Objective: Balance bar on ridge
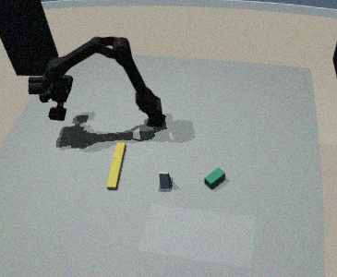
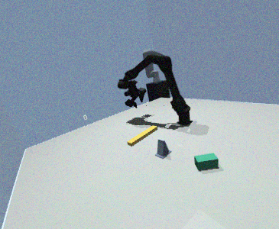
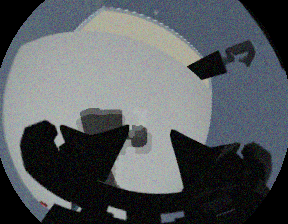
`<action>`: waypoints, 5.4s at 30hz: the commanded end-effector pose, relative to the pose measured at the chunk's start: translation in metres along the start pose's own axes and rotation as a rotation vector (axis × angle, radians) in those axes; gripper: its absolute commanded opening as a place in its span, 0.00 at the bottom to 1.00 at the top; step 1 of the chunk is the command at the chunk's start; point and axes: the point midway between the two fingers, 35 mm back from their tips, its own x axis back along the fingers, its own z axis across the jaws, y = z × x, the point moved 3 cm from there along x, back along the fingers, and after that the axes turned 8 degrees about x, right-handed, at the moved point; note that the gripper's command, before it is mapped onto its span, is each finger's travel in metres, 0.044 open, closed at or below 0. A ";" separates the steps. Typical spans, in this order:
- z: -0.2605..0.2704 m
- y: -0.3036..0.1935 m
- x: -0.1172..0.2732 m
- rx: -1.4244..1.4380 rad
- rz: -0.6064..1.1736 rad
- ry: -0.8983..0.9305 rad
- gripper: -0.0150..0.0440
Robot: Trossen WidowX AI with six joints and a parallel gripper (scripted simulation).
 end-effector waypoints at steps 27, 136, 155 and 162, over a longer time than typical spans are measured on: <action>0.137 -0.085 0.077 0.824 -0.099 0.293 0.79; 0.216 -0.209 0.079 1.534 -0.191 0.497 0.25; 0.198 -0.198 0.122 1.536 -0.192 0.500 0.25; 0.190 -0.195 0.138 1.536 -0.192 0.501 0.25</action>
